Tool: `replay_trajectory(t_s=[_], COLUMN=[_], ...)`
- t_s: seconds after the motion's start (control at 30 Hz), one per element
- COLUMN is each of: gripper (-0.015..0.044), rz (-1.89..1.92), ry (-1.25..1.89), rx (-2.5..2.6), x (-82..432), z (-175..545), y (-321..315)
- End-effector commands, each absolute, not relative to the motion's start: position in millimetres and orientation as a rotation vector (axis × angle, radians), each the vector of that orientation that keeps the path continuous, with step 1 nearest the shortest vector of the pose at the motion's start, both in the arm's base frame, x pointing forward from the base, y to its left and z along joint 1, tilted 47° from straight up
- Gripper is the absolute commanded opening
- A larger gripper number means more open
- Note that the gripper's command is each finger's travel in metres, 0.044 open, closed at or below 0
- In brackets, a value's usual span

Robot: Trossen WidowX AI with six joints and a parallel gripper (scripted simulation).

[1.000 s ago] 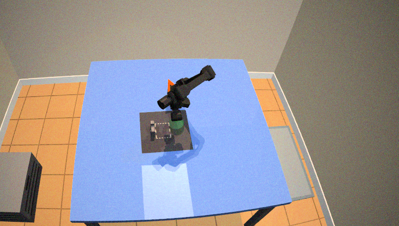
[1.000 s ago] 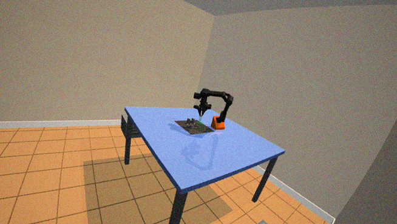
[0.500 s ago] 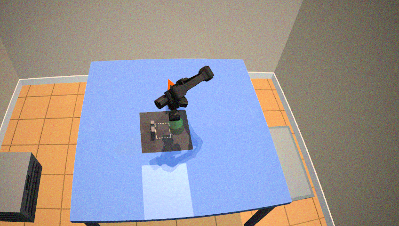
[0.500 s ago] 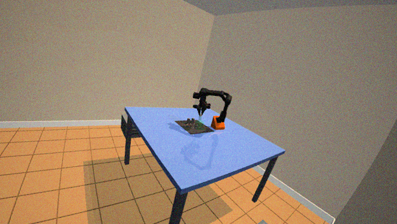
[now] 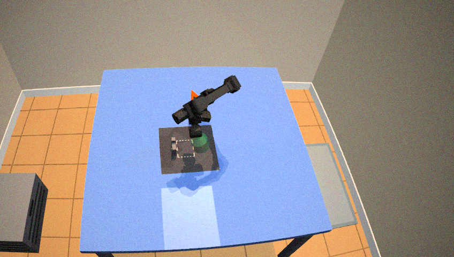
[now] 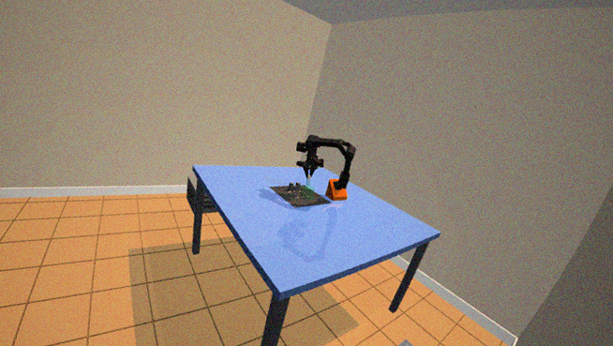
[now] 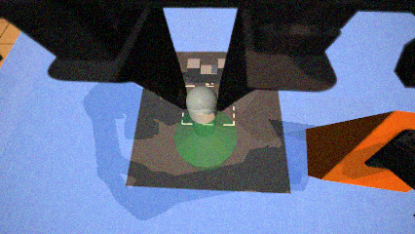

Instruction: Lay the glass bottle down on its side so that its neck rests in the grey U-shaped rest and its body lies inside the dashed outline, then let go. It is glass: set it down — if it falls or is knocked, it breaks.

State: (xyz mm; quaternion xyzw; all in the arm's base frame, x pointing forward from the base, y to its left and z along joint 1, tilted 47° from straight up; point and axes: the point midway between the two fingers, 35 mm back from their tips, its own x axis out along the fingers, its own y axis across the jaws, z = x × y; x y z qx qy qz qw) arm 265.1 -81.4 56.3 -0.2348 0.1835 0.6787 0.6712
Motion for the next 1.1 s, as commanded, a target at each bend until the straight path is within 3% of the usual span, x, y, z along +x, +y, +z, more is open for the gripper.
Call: replay_trajectory(t_s=[0.0, 1.07], gripper=[0.0114, 0.0114], rz=[1.528, 1.526], ry=[0.418, 0.398], rx=[-0.538, -0.465], x=[266.0, 269.3], z=[49.6, 24.7], y=[-88.4, -107.7])
